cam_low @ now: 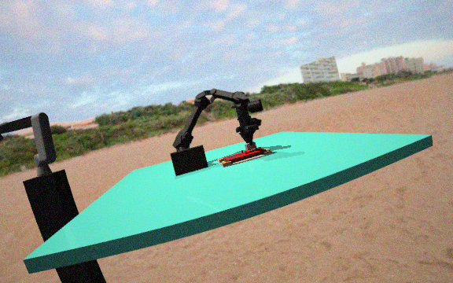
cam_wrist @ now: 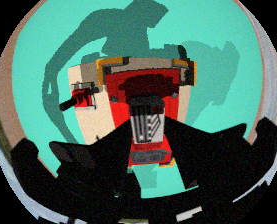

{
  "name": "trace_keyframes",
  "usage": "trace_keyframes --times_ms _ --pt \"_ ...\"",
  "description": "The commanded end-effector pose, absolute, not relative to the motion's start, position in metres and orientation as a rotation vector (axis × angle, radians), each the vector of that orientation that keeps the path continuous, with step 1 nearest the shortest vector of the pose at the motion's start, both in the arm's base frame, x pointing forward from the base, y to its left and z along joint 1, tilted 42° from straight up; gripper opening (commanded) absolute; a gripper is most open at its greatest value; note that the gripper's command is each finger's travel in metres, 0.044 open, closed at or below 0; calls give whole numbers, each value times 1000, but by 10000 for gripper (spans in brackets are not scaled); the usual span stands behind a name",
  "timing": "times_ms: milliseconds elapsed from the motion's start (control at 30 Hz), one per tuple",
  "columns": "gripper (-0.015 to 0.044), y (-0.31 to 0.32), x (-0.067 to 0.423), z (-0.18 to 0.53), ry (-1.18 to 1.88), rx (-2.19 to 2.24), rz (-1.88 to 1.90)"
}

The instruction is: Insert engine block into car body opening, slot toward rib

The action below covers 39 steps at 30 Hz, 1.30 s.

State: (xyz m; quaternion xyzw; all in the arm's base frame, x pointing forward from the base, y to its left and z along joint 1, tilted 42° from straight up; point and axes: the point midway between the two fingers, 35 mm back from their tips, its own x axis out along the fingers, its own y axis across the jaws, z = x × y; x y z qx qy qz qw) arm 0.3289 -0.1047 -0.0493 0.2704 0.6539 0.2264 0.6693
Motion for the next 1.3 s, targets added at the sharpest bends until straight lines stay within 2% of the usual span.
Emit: trace_keyframes --times_ms 0,1267 --pt "158 -104 329 -51 1473 603 515" --pt "158 -100 329 -55 1477 611 508"
